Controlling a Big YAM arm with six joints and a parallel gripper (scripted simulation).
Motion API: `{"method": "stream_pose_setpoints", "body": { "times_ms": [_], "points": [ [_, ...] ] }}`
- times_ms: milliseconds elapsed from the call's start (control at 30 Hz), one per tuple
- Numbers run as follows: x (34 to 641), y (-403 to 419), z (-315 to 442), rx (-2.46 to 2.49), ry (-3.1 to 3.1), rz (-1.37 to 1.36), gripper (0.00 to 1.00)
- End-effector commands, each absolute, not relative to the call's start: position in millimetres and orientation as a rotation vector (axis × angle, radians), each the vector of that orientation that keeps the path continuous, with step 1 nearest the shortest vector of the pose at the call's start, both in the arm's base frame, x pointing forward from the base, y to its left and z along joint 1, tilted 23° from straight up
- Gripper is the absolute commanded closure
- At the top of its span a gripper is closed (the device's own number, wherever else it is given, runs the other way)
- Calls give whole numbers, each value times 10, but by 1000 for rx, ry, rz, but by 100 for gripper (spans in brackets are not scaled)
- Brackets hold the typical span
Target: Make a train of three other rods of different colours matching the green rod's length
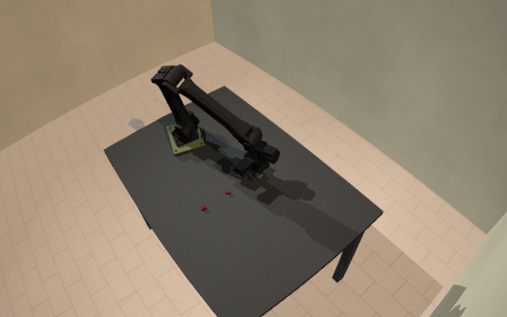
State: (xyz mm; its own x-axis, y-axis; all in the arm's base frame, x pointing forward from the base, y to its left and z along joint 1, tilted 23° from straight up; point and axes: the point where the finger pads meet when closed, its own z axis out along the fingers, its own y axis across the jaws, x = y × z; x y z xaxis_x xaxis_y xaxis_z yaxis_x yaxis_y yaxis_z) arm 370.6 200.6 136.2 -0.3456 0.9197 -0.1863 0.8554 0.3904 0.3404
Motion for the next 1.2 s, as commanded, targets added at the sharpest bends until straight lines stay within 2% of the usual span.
{"method": "stream_pose_setpoints", "body": {
  "times_ms": [0,1167],
  "points": [
    [3764,1954,1236,1533,2314,255,96],
    [3791,1954,1199,1527,2309,270,96]
  ]
}}
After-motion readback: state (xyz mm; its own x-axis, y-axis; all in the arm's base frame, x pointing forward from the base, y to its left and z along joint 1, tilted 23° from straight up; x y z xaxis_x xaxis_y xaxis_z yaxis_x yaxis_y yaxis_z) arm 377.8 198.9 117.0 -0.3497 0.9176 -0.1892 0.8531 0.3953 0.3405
